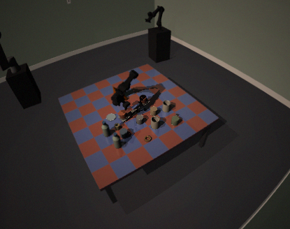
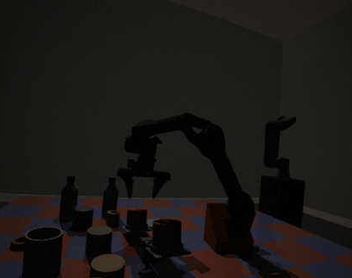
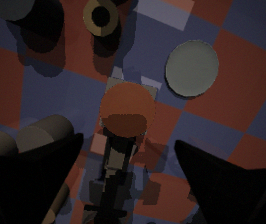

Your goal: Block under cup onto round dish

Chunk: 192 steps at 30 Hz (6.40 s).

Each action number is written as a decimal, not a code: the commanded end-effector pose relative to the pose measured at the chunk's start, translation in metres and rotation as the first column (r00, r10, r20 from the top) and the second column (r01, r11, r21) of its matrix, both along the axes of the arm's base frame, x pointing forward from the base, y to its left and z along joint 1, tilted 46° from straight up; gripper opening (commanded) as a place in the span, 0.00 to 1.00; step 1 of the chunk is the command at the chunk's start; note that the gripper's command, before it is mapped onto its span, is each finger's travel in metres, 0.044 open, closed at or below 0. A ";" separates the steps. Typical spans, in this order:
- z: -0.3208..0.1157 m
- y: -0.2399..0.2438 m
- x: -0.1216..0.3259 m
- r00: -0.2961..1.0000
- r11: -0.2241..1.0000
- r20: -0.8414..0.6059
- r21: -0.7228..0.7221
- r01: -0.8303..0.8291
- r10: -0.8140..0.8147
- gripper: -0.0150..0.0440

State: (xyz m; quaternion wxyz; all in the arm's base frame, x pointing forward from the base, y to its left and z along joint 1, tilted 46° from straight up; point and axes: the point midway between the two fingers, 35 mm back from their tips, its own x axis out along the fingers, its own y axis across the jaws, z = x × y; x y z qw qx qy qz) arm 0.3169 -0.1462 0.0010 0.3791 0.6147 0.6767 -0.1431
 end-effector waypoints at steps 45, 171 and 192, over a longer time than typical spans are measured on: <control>-0.058 0.047 0.013 0.993 0.998 -0.109 -0.025 0.050 -0.053 1.00; 0.025 -0.036 0.010 0.985 0.993 -0.123 -0.041 0.114 -0.118 0.25; 0.021 -0.031 0.011 0.985 0.993 -0.127 -0.036 0.112 -0.115 0.25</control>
